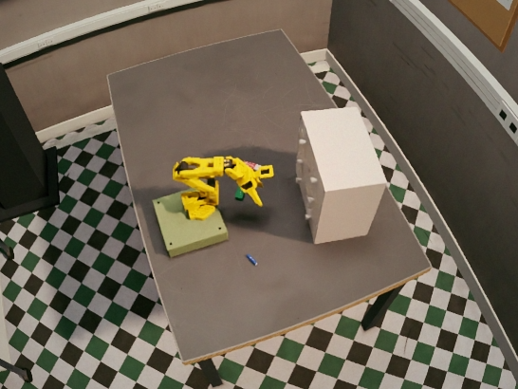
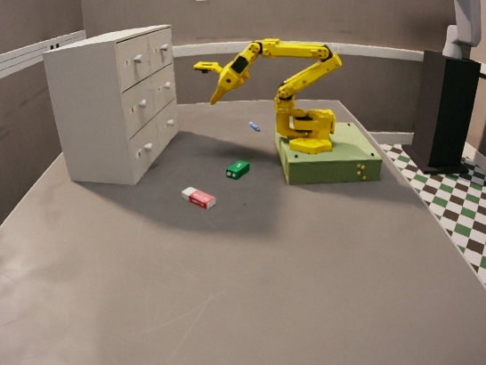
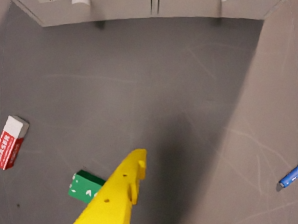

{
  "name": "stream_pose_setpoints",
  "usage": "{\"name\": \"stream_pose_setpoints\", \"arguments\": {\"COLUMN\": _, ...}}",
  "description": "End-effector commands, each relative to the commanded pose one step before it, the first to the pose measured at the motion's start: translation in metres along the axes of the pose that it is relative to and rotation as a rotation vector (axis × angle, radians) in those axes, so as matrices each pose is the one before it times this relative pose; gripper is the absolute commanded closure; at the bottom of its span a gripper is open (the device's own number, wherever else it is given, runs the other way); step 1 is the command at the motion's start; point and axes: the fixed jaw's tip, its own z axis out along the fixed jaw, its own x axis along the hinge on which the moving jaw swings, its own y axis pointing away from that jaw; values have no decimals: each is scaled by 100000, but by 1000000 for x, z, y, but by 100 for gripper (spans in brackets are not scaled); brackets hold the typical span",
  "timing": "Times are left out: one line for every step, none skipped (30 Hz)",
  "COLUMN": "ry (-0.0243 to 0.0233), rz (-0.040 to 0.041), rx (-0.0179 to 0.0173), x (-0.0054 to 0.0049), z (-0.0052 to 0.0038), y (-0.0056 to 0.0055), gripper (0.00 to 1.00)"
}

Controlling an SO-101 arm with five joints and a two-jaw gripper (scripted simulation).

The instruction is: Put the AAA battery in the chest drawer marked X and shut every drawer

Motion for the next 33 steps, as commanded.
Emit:
{"name": "stream_pose_setpoints", "arguments": {"ry": -620, "rz": 1382, "rx": 510, "x": -2052, "z": 10214, "y": -1798, "gripper": 50}}
{"name": "stream_pose_setpoints", "arguments": {"ry": 0, "rz": 0, "rx": 0, "x": 0, "z": 0, "y": 0, "gripper": 50}}
{"name": "stream_pose_setpoints", "arguments": {"ry": -980, "rz": 120, "rx": 93, "x": -1939, "z": 2083, "y": -253, "gripper": 50}}
{"name": "stream_pose_setpoints", "arguments": {"ry": -981, "rz": 119, "rx": 93, "x": -1879, "z": 2091, "y": -252, "gripper": 50}}
{"name": "stream_pose_setpoints", "arguments": {"ry": -980, "rz": 119, "rx": 93, "x": -1814, "z": 2098, "y": -252, "gripper": 50}}
{"name": "stream_pose_setpoints", "arguments": {"ry": -981, "rz": 118, "rx": 93, "x": -1753, "z": 2102, "y": -250, "gripper": 50}}
{"name": "stream_pose_setpoints", "arguments": {"ry": -980, "rz": 118, "rx": 94, "x": -1688, "z": 2106, "y": -250, "gripper": 50}}
{"name": "stream_pose_setpoints", "arguments": {"ry": -981, "rz": 117, "rx": 94, "x": -1627, "z": 2106, "y": -249, "gripper": 50}}
{"name": "stream_pose_setpoints", "arguments": {"ry": -980, "rz": 116, "rx": 94, "x": -1562, "z": 2105, "y": -249, "gripper": 50}}
{"name": "stream_pose_setpoints", "arguments": {"ry": -981, "rz": 116, "rx": 94, "x": -1502, "z": 2102, "y": -248, "gripper": 50}}
{"name": "stream_pose_setpoints", "arguments": {"ry": -980, "rz": 115, "rx": 95, "x": -1437, "z": 2098, "y": -248, "gripper": 50}}
{"name": "stream_pose_setpoints", "arguments": {"ry": -981, "rz": 115, "rx": 94, "x": -1377, "z": 2090, "y": -247, "gripper": 50}}
{"name": "stream_pose_setpoints", "arguments": {"ry": -980, "rz": 114, "rx": 95, "x": -1312, "z": 2083, "y": -247, "gripper": 50}}
{"name": "stream_pose_setpoints", "arguments": {"ry": -981, "rz": 113, "rx": 95, "x": -1253, "z": 2072, "y": -246, "gripper": 50}}
{"name": "stream_pose_setpoints", "arguments": {"ry": -980, "rz": 113, "rx": 95, "x": -1189, "z": 2060, "y": -246, "gripper": 50}}
{"name": "stream_pose_setpoints", "arguments": {"ry": -981, "rz": 112, "rx": 95, "x": -1131, "z": 2045, "y": -245, "gripper": 50}}
{"name": "stream_pose_setpoints", "arguments": {"ry": -980, "rz": 111, "rx": 95, "x": -1068, "z": 2030, "y": -245, "gripper": 50}}
{"name": "stream_pose_setpoints", "arguments": {"ry": 0, "rz": 0, "rx": 0, "x": 0, "z": 0, "y": 0, "gripper": 50}}
{"name": "stream_pose_setpoints", "arguments": {"ry": 0, "rz": 0, "rx": 0, "x": 0, "z": 0, "y": 0, "gripper": 50}}
{"name": "stream_pose_setpoints", "arguments": {"ry": -981, "rz": 111, "rx": 95, "x": -1010, "z": 2012, "y": -244, "gripper": 50}}
{"name": "stream_pose_setpoints", "arguments": {"ry": -980, "rz": 110, "rx": 96, "x": -949, "z": 1993, "y": -245, "gripper": 50}}
{"name": "stream_pose_setpoints", "arguments": {"ry": -981, "rz": 110, "rx": 96, "x": -892, "z": 1972, "y": -244, "gripper": 50}}
{"name": "stream_pose_setpoints", "arguments": {"ry": -980, "rz": 109, "rx": 96, "x": -832, "z": 1949, "y": -244, "gripper": 50}}
{"name": "stream_pose_setpoints", "arguments": {"ry": -981, "rz": 108, "rx": 96, "x": -777, "z": 1924, "y": -243, "gripper": 50}}
{"name": "stream_pose_setpoints", "arguments": {"ry": -980, "rz": 107, "rx": 96, "x": -718, "z": 1898, "y": -244, "gripper": 50}}
{"name": "stream_pose_setpoints", "arguments": {"ry": -981, "rz": 107, "rx": 96, "x": -665, "z": 1870, "y": -243, "gripper": 50}}
{"name": "stream_pose_setpoints", "arguments": {"ry": -980, "rz": 106, "rx": 96, "x": -608, "z": 1841, "y": -243, "gripper": 50}}
{"name": "stream_pose_setpoints", "arguments": {"ry": -981, "rz": 106, "rx": 96, "x": -557, "z": 1809, "y": -242, "gripper": 50}}
{"name": "stream_pose_setpoints", "arguments": {"ry": -980, "rz": 105, "rx": 97, "x": -501, "z": 1777, "y": -243, "gripper": 50}}
{"name": "stream_pose_setpoints", "arguments": {"ry": -981, "rz": 104, "rx": 96, "x": -453, "z": 1742, "y": -242, "gripper": 50}}
{"name": "stream_pose_setpoints", "arguments": {"ry": -980, "rz": 103, "rx": 97, "x": -399, "z": 1707, "y": -243, "gripper": 50}}
{"name": "stream_pose_setpoints", "arguments": {"ry": -982, "rz": 103, "rx": 96, "x": -352, "z": 1670, "y": -242, "gripper": 50}}
{"name": "stream_pose_setpoints", "arguments": {"ry": -980, "rz": 102, "rx": 97, "x": -301, "z": 1631, "y": -243, "gripper": 50}}
